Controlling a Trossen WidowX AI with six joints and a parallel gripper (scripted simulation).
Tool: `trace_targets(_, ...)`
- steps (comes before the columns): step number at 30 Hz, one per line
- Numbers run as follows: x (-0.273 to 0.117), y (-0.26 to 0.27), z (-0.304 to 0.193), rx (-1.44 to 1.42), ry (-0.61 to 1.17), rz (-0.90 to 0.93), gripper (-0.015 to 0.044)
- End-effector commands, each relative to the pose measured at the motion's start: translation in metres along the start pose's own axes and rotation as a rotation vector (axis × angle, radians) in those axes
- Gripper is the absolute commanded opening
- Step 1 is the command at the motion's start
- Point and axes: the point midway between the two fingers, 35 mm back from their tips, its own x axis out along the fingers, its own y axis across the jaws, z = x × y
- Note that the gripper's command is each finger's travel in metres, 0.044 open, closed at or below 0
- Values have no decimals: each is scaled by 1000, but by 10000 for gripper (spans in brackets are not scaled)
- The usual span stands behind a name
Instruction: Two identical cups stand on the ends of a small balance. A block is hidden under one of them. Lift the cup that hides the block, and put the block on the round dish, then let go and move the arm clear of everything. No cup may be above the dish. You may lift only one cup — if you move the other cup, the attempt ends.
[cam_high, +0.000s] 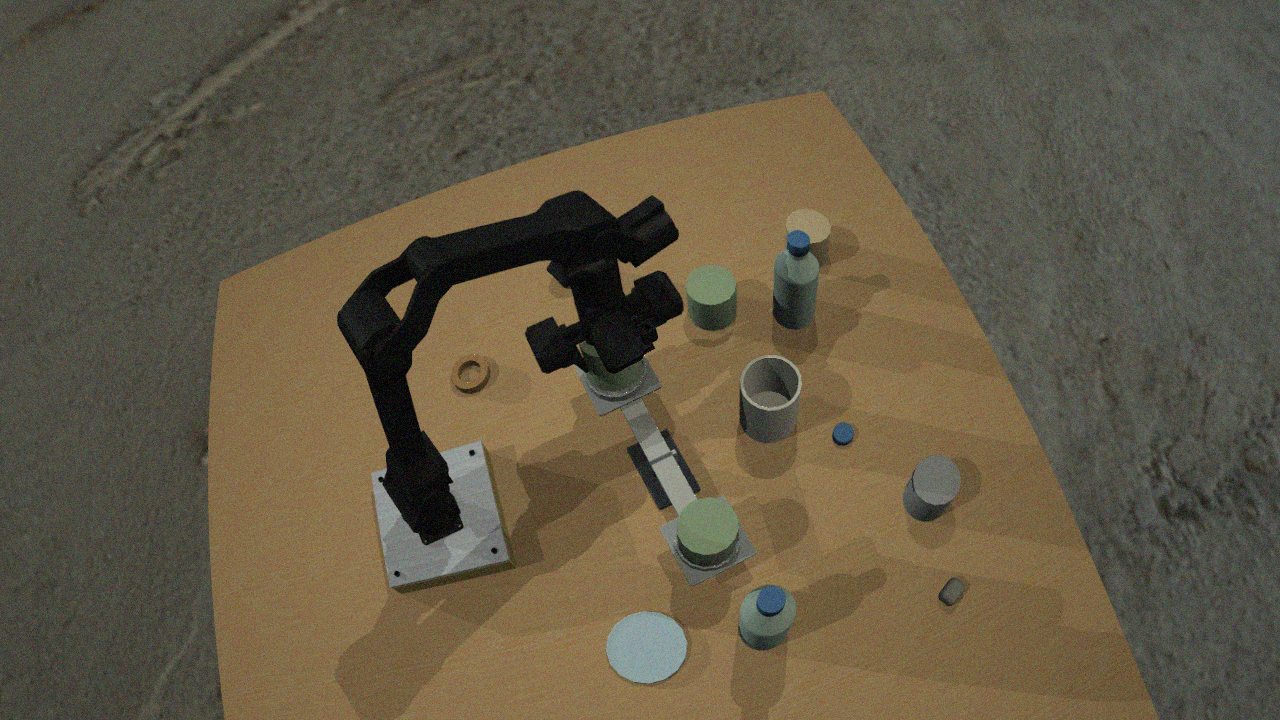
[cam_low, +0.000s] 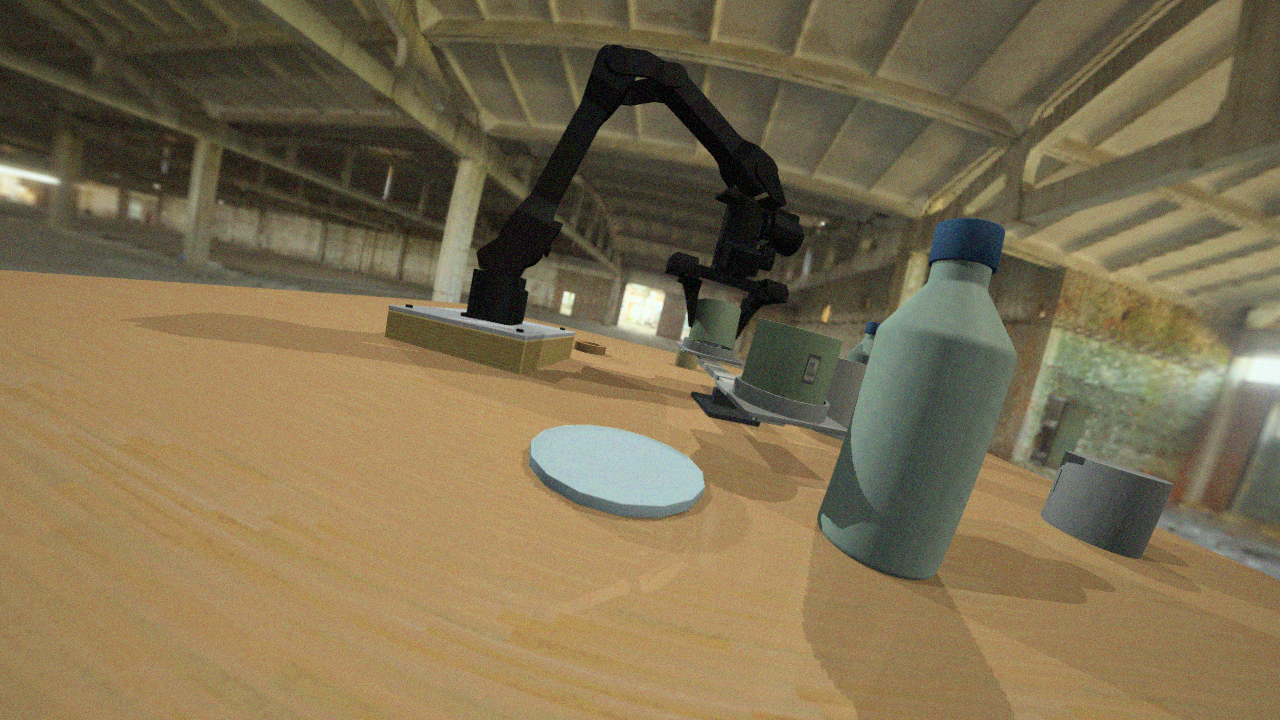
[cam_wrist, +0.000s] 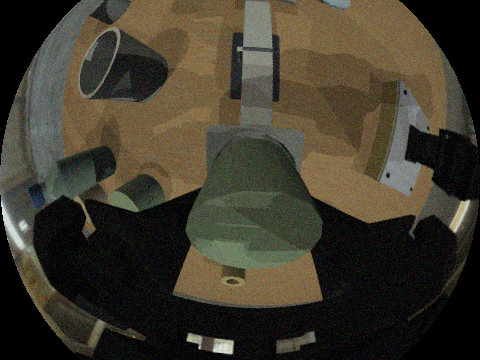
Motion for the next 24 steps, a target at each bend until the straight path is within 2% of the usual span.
trace_targets(1,-10,4,-3,-2,14,24,0)
trace_targets(24,-40,4,-3,-2,14,24,0)
